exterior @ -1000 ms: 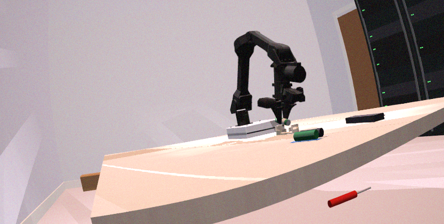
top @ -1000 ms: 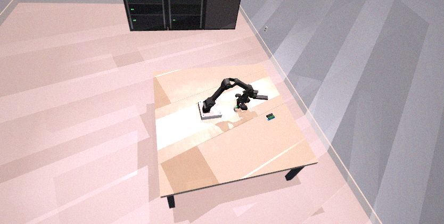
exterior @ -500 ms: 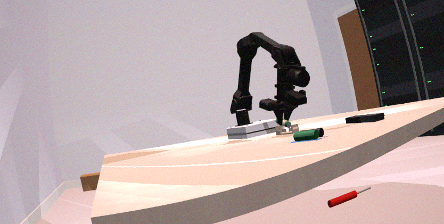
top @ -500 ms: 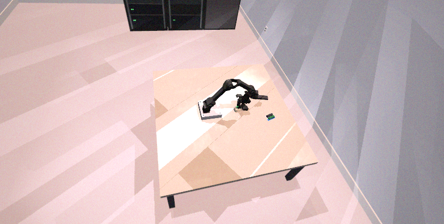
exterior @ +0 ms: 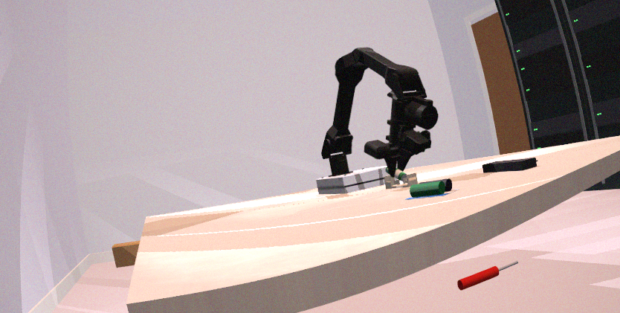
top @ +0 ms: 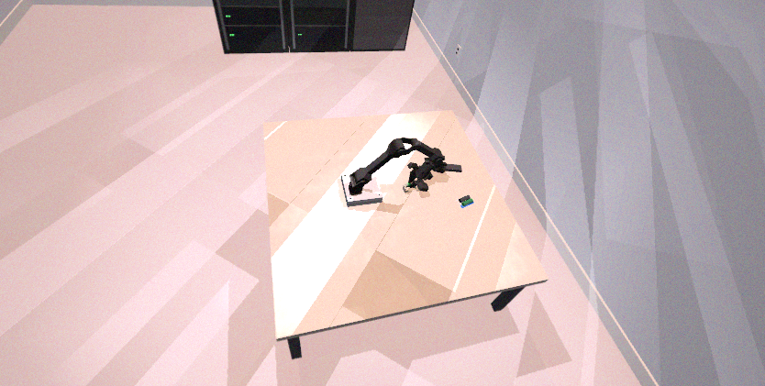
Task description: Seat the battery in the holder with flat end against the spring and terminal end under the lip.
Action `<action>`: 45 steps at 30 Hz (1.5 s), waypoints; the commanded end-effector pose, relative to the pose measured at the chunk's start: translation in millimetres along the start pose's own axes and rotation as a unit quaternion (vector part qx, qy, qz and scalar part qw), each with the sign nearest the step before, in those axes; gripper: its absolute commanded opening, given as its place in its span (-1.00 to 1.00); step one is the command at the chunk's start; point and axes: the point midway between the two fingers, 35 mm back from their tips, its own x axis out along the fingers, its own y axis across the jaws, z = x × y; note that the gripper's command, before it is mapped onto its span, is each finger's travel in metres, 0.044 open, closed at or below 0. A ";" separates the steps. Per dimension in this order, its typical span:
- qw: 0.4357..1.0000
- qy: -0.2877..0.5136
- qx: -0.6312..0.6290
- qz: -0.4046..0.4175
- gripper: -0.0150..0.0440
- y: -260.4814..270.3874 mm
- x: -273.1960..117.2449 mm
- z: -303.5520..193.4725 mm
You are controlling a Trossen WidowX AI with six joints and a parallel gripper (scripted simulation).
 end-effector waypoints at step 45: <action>0.999 0.039 0.004 0.004 -0.24 -1.2 -2.5 21.4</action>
